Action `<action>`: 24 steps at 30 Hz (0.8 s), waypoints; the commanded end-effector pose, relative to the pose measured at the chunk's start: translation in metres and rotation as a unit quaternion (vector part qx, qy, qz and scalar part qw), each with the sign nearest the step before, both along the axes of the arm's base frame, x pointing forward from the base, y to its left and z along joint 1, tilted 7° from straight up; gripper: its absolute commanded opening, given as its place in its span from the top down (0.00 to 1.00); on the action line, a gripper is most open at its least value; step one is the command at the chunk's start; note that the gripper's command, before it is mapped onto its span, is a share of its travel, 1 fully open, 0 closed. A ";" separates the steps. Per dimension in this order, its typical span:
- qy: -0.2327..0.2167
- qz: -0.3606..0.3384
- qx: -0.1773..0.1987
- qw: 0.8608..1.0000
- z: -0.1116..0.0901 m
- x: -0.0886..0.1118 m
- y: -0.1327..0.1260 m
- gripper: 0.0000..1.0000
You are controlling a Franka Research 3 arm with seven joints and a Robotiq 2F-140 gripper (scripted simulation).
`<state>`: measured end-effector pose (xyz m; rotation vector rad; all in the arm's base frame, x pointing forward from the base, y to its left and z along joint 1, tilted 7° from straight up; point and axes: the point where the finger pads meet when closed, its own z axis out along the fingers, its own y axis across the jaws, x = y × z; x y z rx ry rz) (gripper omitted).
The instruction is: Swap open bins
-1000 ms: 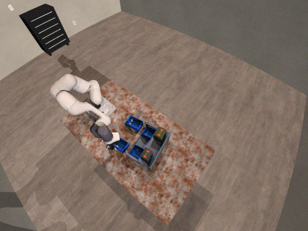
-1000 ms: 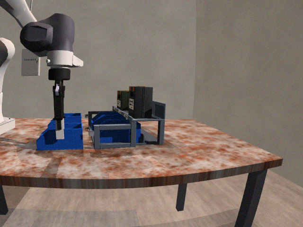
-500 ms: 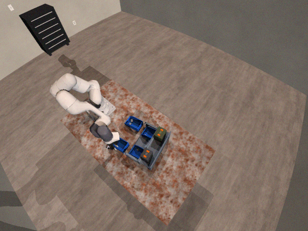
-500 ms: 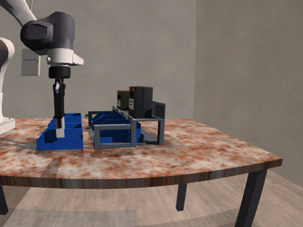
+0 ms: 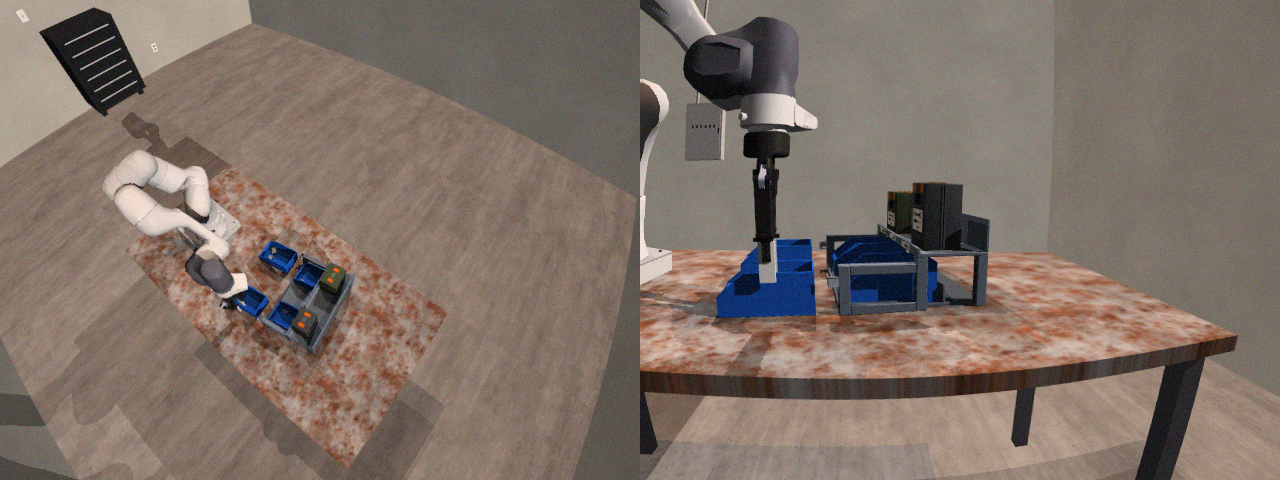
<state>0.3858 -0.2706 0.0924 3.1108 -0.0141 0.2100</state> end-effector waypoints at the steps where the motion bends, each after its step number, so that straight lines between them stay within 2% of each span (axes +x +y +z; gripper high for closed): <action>1: 0.004 0.001 0.002 1.000 0.004 -0.003 0.000 0.85; 24: 0.004 0.001 0.002 1.000 0.043 -0.008 0.001 0.85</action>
